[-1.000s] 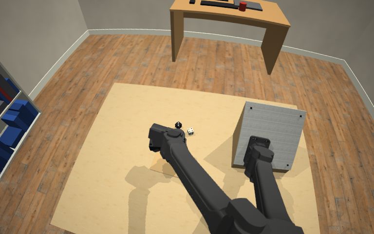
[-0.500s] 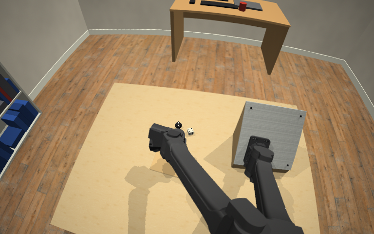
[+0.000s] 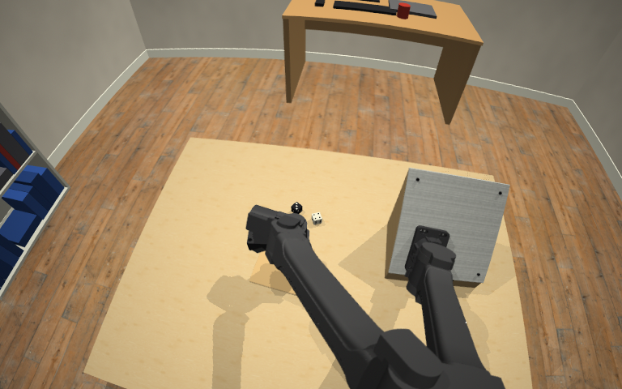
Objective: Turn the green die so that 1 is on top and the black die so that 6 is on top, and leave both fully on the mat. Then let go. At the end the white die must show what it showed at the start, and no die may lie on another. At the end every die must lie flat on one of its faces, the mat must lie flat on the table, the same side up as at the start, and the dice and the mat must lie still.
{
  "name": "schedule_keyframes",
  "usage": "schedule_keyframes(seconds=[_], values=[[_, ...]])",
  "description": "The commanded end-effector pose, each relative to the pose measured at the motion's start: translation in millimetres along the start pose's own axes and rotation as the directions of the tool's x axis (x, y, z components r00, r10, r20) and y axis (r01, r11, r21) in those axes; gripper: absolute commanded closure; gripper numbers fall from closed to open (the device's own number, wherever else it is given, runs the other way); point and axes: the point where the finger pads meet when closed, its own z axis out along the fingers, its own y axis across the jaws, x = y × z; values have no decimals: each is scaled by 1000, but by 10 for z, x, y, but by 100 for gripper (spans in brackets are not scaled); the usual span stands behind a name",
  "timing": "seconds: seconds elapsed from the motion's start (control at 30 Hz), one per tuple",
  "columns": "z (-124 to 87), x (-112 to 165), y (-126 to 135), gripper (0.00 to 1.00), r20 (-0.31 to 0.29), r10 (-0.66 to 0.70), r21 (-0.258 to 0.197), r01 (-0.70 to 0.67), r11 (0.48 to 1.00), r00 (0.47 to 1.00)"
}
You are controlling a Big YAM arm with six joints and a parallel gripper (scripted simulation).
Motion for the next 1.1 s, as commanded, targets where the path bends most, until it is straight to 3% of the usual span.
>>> schedule_keyframes(seconds=[0.0, 1.07], values=[[-23, -140, 14, 80, 13, -20, 4, 20, 1000, 1000], [-20, -112, 25, 80, 12, -22, 4, 22, 1000, 1000]])
